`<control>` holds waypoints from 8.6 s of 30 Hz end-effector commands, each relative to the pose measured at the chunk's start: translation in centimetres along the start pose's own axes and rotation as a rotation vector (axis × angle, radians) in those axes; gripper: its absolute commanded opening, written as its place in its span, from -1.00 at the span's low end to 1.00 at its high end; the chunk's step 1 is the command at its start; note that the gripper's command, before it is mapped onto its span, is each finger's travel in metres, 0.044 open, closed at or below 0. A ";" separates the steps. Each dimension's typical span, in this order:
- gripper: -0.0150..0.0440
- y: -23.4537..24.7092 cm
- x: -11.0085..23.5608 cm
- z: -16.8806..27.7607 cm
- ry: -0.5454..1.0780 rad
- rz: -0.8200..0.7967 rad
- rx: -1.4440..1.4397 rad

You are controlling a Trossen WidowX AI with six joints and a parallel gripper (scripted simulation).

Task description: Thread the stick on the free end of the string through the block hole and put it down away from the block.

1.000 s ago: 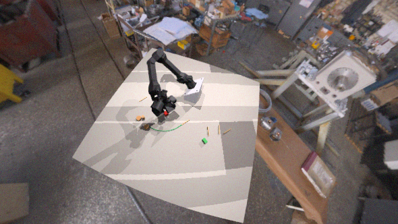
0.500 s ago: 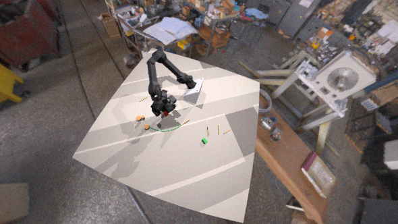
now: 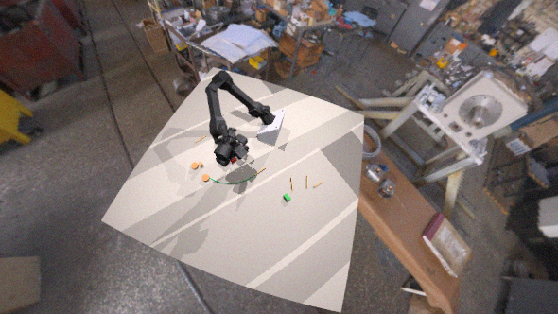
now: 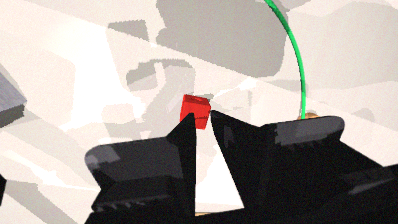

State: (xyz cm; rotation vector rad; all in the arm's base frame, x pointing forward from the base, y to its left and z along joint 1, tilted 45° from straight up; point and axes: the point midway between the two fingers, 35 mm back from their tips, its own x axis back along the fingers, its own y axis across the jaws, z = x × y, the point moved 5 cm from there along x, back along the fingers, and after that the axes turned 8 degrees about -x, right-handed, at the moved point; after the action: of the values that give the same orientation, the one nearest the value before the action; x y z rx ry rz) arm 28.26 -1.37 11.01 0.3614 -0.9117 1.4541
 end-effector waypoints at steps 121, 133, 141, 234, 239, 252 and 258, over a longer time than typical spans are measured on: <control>-0.49 2.9 -4.0 -14.1 -0.007 -0.003 1.245; -0.49 2.9 -2.5 -14.1 -0.007 -0.003 1.245; -0.49 2.9 -1.5 -14.1 -0.007 -0.003 1.245; -0.49 -2.2 -0.4 -11.9 -0.001 -0.052 -1.179; -0.49 -2.5 -0.4 -11.7 0.003 -0.049 -1.362; -0.49 -3.4 -0.4 -11.4 0.012 -0.039 -1.835; -0.49 -3.8 -0.4 -11.2 0.014 -0.034 -2.054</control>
State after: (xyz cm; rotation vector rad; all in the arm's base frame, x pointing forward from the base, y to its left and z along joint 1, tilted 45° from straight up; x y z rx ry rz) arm 35.03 5.87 4.61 -1.0442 -1.7939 0.0562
